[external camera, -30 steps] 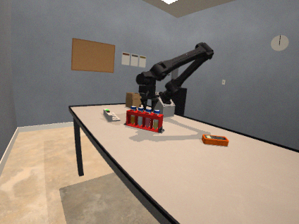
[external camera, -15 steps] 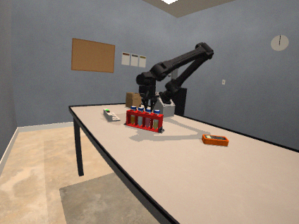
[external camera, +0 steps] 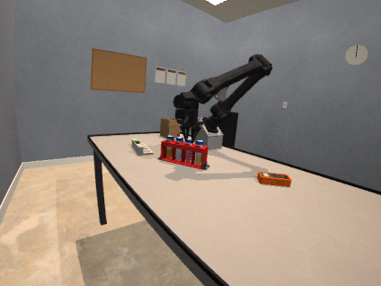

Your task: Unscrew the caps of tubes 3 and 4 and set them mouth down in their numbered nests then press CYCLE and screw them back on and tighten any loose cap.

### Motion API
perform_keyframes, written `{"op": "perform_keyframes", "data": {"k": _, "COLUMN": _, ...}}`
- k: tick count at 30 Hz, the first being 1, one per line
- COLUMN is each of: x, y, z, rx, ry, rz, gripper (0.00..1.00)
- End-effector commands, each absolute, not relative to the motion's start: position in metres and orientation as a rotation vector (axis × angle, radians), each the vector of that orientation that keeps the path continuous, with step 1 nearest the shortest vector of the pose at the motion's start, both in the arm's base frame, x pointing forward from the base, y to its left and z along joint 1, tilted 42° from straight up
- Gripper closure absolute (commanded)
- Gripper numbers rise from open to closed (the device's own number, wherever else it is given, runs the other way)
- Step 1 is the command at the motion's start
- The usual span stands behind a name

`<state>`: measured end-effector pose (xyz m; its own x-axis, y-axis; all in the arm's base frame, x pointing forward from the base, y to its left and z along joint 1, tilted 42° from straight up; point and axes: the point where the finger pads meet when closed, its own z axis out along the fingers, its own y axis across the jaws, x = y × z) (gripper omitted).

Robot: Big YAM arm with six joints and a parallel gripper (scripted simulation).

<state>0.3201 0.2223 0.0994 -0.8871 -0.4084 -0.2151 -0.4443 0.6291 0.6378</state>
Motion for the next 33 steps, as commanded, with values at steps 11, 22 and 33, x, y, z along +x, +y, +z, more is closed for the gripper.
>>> {"op": "perform_keyframes", "data": {"k": 11, "x": 0.3213, "y": 0.2214, "z": 0.0945, "rx": -0.357, "ry": 2.952, "rz": 1.141, "gripper": 1.0}}
{"op": "perform_keyframes", "data": {"k": 22, "x": 0.3213, "y": 0.2215, "z": 0.095, "rx": -0.14, "ry": 3.021, "rz": 1.153, "gripper": 1.0}}
{"op": "perform_keyframes", "data": {"k": 33, "x": 0.3205, "y": 0.2208, "z": 0.0948, "rx": -0.136, "ry": 3.026, "rz": 1.153, "gripper": 1.0}}
